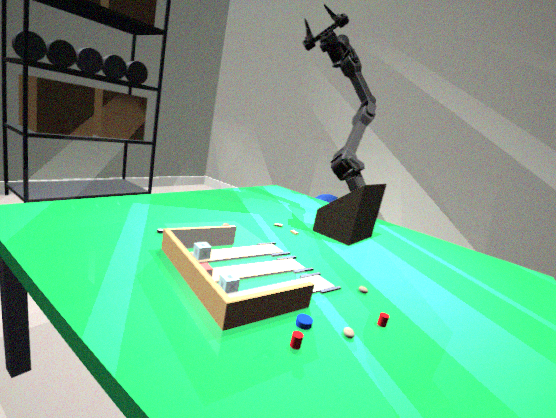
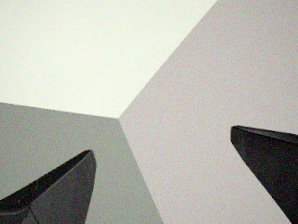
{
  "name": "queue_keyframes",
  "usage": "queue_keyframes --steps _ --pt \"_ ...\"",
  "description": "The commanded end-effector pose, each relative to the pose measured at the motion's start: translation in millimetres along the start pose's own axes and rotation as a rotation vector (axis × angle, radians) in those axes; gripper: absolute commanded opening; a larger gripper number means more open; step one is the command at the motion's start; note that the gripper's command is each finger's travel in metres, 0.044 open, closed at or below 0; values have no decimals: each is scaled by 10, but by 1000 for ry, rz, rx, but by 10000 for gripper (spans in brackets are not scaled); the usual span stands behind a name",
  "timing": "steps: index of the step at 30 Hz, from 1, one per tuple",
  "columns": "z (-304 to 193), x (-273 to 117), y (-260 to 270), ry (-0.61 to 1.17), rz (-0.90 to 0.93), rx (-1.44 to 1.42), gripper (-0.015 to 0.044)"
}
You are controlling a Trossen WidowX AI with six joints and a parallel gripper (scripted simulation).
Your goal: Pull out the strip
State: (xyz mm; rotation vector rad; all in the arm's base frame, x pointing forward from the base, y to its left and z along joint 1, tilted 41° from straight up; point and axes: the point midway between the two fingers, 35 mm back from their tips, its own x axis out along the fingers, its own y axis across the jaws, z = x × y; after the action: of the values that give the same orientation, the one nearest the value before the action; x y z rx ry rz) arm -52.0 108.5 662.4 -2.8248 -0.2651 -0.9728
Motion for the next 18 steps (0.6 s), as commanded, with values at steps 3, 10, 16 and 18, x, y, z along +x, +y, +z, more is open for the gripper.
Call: queue_keyframes --steps 3,10,16,18 --pt "54 167 210 -12 25 88 400" --pt "450 780 972 -55 132 417 400" --pt "1104 1289 1610 -92 260 711 400" --pt "1375 1429 1792 -102 307 805 400"
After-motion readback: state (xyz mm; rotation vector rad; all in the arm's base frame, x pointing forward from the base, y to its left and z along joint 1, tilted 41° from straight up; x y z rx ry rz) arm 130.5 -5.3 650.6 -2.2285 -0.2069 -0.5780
